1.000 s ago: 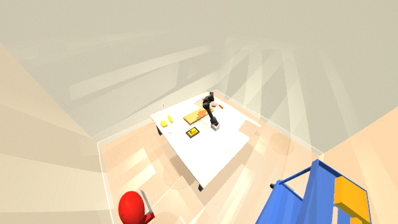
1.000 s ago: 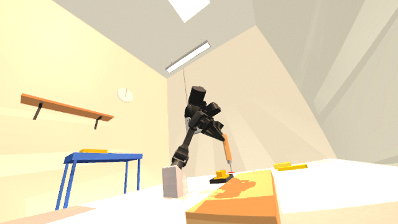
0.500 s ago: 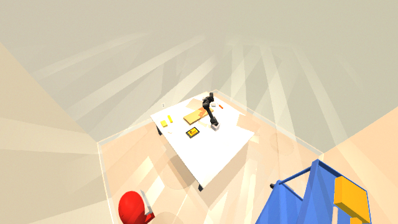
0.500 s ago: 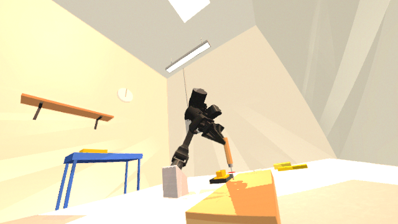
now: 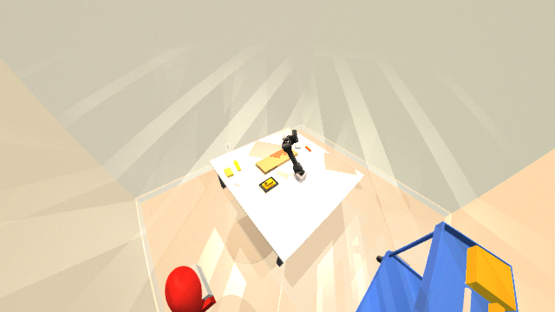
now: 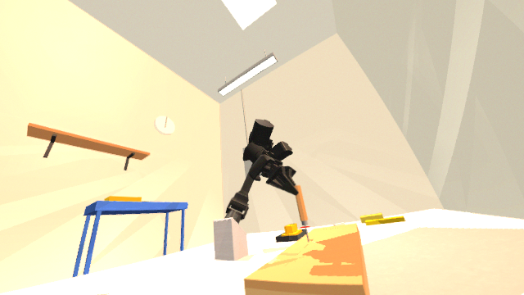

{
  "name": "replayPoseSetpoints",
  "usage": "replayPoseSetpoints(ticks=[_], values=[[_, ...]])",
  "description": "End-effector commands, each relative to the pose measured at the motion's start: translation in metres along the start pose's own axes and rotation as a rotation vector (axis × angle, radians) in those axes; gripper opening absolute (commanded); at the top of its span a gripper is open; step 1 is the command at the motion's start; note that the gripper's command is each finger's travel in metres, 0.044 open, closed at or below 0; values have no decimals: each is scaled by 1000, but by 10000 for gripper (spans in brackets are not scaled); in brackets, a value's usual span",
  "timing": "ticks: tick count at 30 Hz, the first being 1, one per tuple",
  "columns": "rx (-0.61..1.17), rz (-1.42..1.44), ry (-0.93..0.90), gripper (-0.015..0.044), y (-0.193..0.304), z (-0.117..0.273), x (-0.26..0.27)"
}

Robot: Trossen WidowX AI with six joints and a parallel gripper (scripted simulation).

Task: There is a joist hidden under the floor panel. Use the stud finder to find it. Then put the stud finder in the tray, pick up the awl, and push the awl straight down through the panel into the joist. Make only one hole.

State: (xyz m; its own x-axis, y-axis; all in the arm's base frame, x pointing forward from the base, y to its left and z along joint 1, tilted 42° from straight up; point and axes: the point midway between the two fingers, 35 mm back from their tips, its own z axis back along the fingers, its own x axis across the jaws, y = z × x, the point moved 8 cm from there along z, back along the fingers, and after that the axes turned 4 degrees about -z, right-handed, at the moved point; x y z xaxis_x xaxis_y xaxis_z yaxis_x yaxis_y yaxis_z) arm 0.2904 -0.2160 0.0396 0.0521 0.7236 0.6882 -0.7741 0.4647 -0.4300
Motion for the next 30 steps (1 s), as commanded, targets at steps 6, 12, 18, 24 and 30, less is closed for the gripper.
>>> replayPoseSetpoints(ticks=[6, 12, 18, 24, 30], values=[[0, -6, -2, 0, 5, -6, -1], [0, -6, -2, 0, 10, -14, -1], [-1, -6, -3, 0, 16, -22, -1], [-1, -6, -3, 0, 22, -30, -1], [-1, -6, -4, 0, 24, -31, -1]])
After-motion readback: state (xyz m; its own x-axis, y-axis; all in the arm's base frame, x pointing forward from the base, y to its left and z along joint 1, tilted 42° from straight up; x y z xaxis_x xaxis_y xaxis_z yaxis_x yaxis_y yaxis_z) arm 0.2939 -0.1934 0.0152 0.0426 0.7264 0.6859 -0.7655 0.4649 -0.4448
